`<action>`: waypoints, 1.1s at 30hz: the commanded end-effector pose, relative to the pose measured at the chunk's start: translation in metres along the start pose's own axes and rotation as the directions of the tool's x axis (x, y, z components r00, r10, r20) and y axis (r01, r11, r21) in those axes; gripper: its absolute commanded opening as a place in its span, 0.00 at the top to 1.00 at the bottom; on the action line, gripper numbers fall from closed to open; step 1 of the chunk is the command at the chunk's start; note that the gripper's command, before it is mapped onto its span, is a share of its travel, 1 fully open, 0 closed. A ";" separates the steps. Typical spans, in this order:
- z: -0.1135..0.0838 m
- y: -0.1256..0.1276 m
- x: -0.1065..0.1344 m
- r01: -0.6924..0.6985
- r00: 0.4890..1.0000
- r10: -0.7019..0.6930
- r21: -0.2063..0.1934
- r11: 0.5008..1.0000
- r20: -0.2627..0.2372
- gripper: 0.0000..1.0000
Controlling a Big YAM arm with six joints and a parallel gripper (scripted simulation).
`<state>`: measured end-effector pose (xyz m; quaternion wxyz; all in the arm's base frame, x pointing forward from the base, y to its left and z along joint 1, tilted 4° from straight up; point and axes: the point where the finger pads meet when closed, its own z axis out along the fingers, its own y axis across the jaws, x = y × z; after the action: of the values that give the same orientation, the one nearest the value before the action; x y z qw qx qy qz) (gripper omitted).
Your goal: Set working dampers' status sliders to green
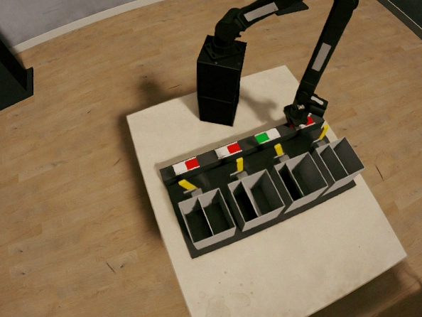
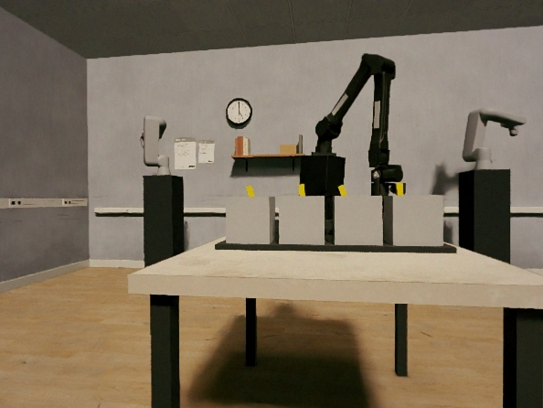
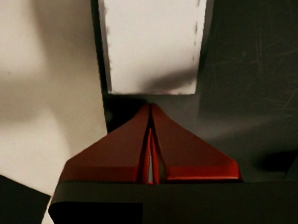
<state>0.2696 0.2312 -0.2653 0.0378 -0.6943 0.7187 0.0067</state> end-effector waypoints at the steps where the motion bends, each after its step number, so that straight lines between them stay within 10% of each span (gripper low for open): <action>1: 0.001 0.000 -0.004 0.000 1.000 0.000 0.007 1.000 0.003 1.00; 33: 0.000 -0.002 -0.008 -0.004 1.000 0.004 0.006 1.000 0.001 1.00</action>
<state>0.2692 0.2363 -0.2653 0.0381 -0.6947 0.7182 0.0070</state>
